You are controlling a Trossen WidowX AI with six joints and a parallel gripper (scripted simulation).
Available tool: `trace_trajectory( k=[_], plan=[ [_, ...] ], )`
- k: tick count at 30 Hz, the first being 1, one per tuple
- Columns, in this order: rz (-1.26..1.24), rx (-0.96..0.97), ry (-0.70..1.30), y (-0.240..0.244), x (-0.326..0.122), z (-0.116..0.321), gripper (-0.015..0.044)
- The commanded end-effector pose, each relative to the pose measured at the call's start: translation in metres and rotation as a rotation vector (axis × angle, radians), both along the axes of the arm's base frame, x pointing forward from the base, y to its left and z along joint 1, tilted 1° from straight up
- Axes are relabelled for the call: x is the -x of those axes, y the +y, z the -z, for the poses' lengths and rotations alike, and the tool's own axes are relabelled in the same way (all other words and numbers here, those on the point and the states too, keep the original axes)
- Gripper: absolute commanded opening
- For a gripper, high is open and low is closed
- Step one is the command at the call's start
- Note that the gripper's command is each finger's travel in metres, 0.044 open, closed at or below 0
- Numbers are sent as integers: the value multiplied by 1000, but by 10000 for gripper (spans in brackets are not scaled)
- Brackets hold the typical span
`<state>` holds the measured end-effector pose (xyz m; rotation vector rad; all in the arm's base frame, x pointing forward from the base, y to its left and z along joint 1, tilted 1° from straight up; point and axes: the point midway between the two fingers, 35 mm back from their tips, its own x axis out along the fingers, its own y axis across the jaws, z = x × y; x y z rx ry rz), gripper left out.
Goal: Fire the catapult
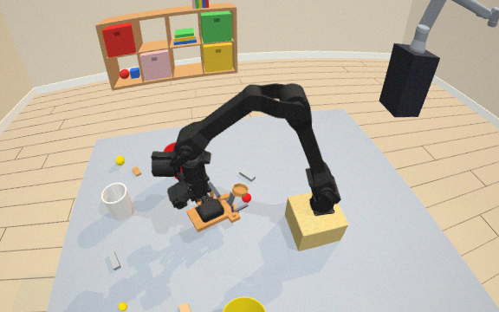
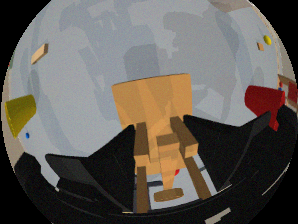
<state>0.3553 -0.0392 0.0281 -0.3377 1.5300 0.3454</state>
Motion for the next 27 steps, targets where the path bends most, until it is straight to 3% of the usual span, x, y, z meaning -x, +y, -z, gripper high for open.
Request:
trace_trajectory(
  k=[1, 14, 27],
  plan=[
    [134, 0, -10, -1, -2, -4, 0],
    [577, -5, -7, -15, -8, -3, 0],
    [600, -5, -8, -20, -9, 4, 0]
  ],
)
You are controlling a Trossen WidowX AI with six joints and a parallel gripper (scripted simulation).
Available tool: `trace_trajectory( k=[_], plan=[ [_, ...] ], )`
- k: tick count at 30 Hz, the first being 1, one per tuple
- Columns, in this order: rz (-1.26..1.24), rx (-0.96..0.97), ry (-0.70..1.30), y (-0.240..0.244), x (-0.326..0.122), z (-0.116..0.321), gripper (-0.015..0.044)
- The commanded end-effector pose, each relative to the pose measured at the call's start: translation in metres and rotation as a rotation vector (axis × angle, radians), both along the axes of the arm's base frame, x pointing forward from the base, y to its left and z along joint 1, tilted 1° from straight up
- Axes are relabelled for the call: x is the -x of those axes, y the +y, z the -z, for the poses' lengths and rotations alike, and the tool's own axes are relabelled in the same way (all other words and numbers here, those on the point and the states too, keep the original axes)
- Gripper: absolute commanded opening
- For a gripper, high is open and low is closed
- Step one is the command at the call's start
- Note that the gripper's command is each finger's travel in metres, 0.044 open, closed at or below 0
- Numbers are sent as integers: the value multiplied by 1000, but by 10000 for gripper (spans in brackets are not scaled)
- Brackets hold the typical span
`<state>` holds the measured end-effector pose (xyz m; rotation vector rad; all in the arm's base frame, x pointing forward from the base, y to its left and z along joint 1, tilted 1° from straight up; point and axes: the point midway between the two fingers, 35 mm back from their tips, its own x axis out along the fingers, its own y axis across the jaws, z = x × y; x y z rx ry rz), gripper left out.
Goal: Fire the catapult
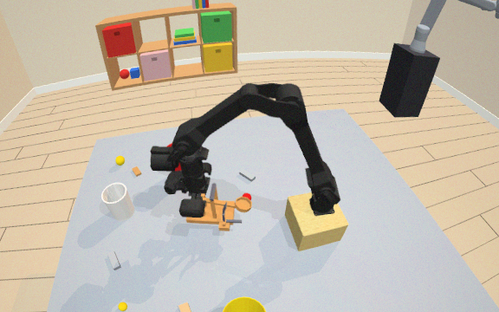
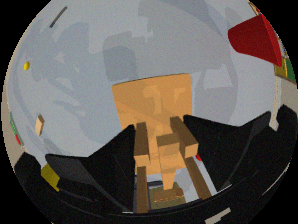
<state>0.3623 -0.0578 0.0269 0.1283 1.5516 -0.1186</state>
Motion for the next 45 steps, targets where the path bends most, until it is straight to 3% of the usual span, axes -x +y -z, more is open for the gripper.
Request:
trace_trajectory(
  k=[1, 32, 45],
  plan=[
    [6, 3, -7, -1, -2, 4, 0],
    [6, 0, -2, -2, -2, 41, 0],
    [6, 0, -2, -2, -2, 41, 341]
  ],
)
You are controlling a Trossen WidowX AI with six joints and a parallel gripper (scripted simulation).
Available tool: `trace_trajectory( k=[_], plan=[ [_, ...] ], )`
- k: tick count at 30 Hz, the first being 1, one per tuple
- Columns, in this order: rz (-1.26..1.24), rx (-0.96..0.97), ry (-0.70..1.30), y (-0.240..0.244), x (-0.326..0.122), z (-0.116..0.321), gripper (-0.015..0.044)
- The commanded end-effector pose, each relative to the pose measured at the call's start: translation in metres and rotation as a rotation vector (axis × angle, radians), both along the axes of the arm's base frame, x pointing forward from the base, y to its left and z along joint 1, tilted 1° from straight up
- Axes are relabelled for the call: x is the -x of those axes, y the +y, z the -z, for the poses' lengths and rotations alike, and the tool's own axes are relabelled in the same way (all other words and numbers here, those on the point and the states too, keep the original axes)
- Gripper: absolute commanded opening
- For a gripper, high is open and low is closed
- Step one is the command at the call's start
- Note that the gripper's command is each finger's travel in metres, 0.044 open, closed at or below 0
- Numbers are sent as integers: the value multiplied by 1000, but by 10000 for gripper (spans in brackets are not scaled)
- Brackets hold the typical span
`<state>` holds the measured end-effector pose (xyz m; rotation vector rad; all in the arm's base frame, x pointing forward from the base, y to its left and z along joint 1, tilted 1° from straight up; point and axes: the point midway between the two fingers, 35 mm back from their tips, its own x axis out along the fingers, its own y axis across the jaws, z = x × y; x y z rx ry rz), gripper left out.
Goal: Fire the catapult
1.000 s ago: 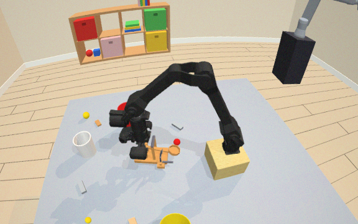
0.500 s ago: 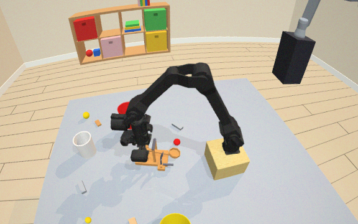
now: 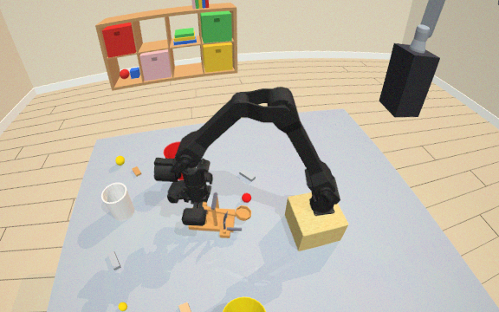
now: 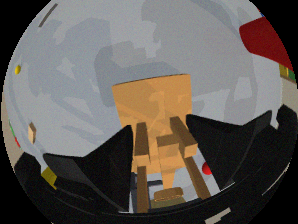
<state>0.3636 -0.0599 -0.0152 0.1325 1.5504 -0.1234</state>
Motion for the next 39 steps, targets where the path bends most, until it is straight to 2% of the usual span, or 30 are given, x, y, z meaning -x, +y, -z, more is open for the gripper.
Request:
trace_trajectory(
  k=[1, 4, 8, 10, 12, 13, 20, 25, 39],
  plan=[
    [0, 0, -1, 0, 0, -1, 368],
    [0, 0, -1, -1, -3, -24, 440],
    [0, 0, -1, -1, 0, -90, 440],
    [0, 0, -1, 0, 2, -100, 440],
    [0, 0, -1, 0, 2, -100, 440],
    [1, 1, -7, -1, -2, -85, 440],
    [2, 3, -6, 0, 3, -96, 440],
    [2, 3, -6, 0, 2, -52, 440],
    [2, 3, -6, 0, 1, -38, 440]
  ],
)
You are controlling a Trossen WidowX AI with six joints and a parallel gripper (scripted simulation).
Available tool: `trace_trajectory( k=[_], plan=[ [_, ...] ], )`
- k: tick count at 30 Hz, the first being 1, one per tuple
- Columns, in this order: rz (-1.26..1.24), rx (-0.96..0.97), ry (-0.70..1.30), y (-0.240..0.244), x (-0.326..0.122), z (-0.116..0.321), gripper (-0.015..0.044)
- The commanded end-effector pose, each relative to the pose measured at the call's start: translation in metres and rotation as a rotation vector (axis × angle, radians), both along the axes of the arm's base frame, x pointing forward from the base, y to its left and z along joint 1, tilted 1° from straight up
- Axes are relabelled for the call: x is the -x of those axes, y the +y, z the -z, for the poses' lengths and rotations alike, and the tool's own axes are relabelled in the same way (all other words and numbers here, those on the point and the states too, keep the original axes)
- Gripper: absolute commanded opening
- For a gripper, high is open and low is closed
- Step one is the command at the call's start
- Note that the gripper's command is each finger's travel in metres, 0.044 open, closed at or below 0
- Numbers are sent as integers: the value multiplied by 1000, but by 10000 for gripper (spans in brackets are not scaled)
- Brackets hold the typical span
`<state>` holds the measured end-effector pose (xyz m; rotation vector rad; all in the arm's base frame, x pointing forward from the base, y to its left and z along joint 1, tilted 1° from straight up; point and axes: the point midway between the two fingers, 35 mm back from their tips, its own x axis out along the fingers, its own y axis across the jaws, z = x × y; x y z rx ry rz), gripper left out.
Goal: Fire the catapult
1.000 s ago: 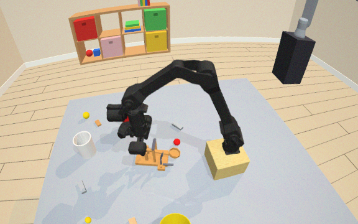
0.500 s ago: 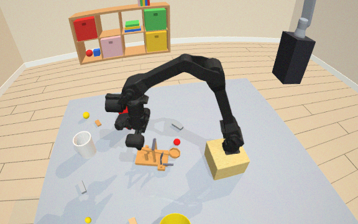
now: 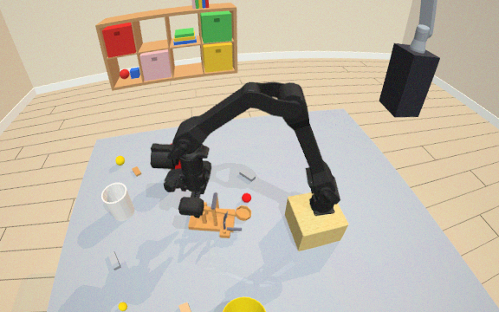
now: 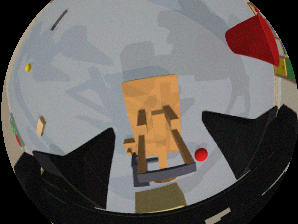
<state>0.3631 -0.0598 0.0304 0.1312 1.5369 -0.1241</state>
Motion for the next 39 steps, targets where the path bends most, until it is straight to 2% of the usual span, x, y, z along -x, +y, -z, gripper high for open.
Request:
trace_trajectory(
  k=[1, 29, 39],
  plan=[
    [2, 0, 8, 0, 1, 10, 440],
    [2, 0, 8, 0, 1, 49, 440],
    [-1, -1, 6, 0, 1, 46, 177]
  ],
)
